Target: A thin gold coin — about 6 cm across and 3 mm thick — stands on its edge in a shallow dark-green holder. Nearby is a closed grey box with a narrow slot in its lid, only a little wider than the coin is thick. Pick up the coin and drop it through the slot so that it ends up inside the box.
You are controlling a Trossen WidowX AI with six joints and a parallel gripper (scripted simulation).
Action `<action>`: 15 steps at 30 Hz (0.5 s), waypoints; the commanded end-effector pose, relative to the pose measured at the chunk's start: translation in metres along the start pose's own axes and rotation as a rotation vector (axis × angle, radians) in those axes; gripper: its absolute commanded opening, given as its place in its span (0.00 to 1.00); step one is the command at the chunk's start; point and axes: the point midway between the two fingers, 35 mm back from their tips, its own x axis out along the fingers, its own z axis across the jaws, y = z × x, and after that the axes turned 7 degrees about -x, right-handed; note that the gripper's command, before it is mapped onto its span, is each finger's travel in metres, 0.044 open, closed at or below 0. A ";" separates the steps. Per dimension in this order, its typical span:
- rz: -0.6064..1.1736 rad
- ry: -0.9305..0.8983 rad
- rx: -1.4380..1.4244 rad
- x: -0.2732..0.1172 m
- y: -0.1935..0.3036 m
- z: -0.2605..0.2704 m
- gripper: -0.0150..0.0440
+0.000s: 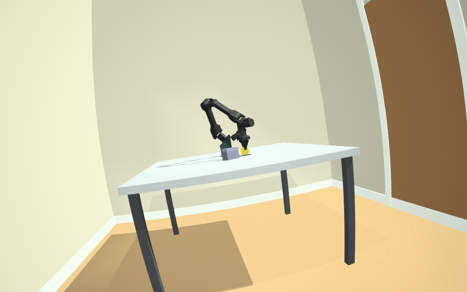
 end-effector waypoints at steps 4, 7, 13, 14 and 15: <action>-0.011 0.010 -0.010 0.015 -0.001 -0.004 0.53; -0.011 0.010 -0.010 0.019 -0.001 -0.004 0.53; -0.013 0.011 -0.010 0.029 -0.002 -0.006 0.53; -0.013 0.011 -0.010 0.030 -0.002 -0.006 0.53; -0.013 0.011 -0.010 0.031 -0.002 -0.006 0.53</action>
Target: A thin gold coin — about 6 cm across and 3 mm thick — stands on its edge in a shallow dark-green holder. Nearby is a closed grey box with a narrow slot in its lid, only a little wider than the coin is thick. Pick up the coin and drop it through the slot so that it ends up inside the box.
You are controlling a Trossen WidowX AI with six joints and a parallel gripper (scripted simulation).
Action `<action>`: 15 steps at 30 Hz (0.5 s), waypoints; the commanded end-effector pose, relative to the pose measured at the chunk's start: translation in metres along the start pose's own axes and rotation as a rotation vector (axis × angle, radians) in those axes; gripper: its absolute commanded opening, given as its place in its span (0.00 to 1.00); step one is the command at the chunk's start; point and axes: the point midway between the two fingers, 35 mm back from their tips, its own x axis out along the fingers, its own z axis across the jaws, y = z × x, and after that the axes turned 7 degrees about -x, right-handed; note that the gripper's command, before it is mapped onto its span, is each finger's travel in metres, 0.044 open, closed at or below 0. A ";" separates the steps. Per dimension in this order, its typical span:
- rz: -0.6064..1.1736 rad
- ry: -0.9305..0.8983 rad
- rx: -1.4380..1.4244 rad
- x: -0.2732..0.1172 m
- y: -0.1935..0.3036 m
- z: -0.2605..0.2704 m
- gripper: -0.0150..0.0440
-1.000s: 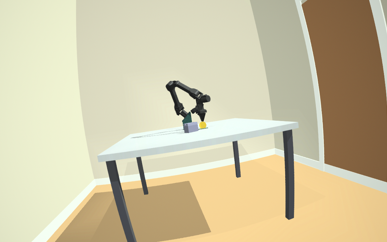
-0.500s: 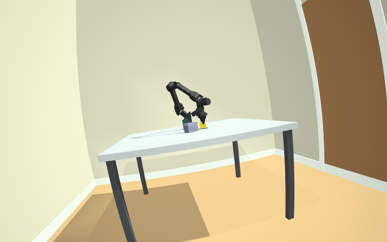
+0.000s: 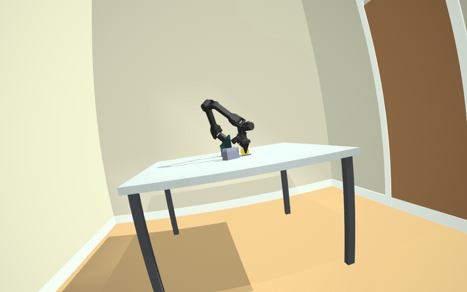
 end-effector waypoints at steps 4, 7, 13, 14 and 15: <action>-0.010 0.010 -0.011 0.007 0.000 -0.004 0.39; -0.010 0.010 -0.011 0.007 0.000 -0.004 0.29; -0.010 0.010 -0.011 0.007 0.000 -0.004 0.25; -0.010 0.010 -0.011 0.007 0.000 -0.004 0.25; -0.010 0.010 -0.011 0.007 0.000 -0.004 0.25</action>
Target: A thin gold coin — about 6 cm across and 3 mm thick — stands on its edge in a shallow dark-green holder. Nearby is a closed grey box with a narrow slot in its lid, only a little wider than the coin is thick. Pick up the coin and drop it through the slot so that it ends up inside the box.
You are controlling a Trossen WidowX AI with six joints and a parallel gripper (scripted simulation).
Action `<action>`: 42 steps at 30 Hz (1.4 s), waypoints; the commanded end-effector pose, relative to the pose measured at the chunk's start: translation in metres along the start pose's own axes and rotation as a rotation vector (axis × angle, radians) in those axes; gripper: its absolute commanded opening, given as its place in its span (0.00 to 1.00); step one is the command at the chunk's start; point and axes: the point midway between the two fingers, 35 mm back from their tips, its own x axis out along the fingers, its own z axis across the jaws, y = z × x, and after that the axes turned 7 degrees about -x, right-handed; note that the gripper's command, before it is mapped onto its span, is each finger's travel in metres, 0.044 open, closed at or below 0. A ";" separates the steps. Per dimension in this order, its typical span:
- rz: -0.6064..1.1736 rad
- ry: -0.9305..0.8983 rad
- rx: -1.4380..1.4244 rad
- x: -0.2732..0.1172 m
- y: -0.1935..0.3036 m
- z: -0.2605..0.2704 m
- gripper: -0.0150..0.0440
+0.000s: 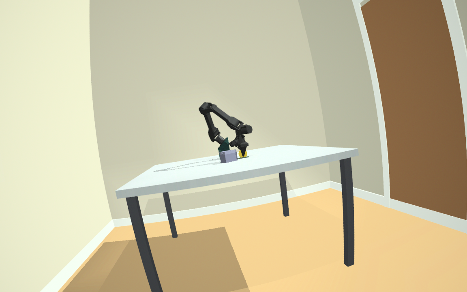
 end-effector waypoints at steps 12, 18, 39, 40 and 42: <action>-0.002 0.001 -0.007 -0.020 0.001 0.003 0.25; -0.001 0.000 -0.008 -0.035 0.002 0.004 0.25; -0.001 0.001 -0.008 -0.088 0.002 0.001 0.25; -0.002 0.002 -0.007 -0.090 0.002 0.001 0.25; -0.002 0.002 -0.007 -0.094 0.001 0.001 0.25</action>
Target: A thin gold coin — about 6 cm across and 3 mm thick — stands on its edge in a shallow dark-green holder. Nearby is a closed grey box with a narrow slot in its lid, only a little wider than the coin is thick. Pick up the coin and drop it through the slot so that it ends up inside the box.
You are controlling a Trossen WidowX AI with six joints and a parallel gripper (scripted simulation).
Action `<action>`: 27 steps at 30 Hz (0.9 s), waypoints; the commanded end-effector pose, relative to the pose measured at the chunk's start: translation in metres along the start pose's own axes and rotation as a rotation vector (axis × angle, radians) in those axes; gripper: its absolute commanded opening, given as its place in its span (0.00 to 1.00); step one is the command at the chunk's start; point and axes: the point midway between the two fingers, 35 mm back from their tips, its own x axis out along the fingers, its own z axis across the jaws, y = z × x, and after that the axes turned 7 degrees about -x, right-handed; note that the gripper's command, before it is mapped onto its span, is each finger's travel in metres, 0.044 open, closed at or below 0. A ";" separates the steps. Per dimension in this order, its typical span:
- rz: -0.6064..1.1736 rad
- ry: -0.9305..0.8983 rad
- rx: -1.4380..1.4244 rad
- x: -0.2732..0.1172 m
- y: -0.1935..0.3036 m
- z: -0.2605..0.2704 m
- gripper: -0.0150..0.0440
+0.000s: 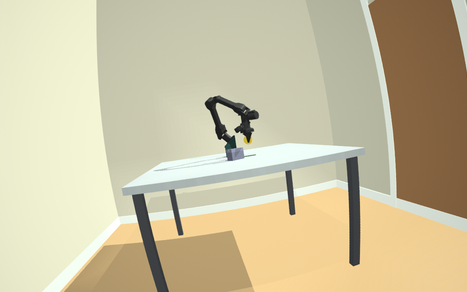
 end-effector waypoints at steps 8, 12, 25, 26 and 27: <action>0.008 -0.002 -0.180 -0.008 0.002 0.001 0.25; 0.008 -0.002 -0.318 -0.009 0.004 0.002 0.25; 0.009 -0.004 -0.472 -0.010 0.003 0.006 0.25; 0.010 -0.004 -0.473 -0.010 0.002 0.007 0.25; 0.010 -0.005 -0.473 -0.010 0.000 0.009 0.25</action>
